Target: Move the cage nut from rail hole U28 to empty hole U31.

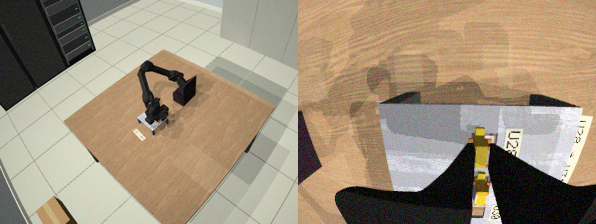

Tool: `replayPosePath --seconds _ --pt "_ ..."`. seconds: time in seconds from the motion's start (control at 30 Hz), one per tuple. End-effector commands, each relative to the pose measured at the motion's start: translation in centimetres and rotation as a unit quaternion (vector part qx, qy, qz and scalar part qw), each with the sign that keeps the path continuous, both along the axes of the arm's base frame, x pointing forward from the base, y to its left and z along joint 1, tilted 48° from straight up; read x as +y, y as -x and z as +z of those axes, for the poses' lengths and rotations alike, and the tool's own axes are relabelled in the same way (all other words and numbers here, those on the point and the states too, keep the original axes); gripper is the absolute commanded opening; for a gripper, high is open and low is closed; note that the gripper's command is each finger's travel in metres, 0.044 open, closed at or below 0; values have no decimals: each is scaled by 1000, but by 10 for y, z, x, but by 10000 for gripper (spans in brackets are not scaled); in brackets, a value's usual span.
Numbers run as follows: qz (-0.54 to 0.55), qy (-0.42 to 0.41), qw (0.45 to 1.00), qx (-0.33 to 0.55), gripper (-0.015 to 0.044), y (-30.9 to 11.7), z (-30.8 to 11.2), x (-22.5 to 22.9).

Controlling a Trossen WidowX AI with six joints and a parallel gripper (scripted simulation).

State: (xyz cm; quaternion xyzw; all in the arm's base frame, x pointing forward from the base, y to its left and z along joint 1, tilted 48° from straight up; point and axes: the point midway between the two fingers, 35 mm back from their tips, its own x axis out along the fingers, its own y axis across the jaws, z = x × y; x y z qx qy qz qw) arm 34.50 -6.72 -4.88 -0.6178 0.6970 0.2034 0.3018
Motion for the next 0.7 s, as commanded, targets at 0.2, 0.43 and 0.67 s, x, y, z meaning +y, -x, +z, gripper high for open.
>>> replayPosePath --seconds 0.2,0.43,0.67 --pt "3 1 1000 -4 25 1 0 0" --pt "6 1 1000 -7 25 1 0 0" --pt "9 2 1000 -9 25 1 0 0"
